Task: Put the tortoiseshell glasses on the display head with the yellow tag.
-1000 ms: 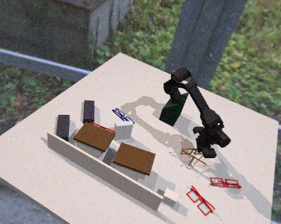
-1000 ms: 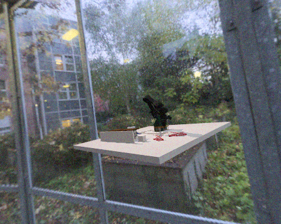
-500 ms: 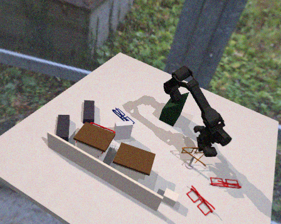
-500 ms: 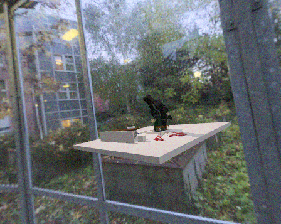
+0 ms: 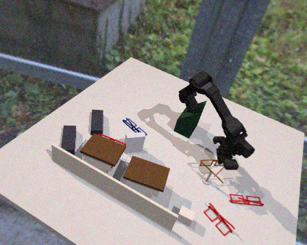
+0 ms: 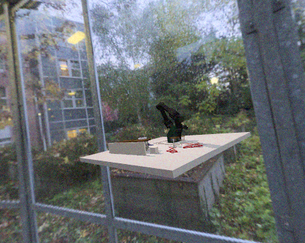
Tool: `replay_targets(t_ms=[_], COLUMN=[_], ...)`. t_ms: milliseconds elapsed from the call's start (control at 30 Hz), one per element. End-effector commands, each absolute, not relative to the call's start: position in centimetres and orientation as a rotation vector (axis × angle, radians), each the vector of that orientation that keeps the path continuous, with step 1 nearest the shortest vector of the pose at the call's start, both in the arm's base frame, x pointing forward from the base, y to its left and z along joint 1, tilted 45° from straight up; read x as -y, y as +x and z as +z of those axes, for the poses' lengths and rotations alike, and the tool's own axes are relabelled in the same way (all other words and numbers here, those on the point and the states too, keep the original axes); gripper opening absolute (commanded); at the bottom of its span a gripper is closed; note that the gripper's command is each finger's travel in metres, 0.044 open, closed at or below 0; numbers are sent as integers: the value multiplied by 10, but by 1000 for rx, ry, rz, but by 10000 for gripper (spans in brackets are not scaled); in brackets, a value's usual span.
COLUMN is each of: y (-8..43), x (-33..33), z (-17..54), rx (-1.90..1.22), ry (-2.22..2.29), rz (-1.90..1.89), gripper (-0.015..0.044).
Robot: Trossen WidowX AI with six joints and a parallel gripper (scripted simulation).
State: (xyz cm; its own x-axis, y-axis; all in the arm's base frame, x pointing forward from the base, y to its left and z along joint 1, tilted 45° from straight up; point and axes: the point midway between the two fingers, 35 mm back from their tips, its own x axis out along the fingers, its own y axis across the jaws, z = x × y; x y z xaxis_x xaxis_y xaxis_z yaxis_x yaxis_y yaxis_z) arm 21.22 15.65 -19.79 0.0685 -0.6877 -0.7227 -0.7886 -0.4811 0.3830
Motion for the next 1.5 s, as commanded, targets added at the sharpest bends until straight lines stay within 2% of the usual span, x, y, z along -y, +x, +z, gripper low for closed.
replay_targets(t_ms=[0,1467], y=[207,182], x=[-156,-167], z=[-199,-212], rx=[-1546,-1544], ry=[-2202,-2201], rz=[1393,1397], gripper=[0,0])
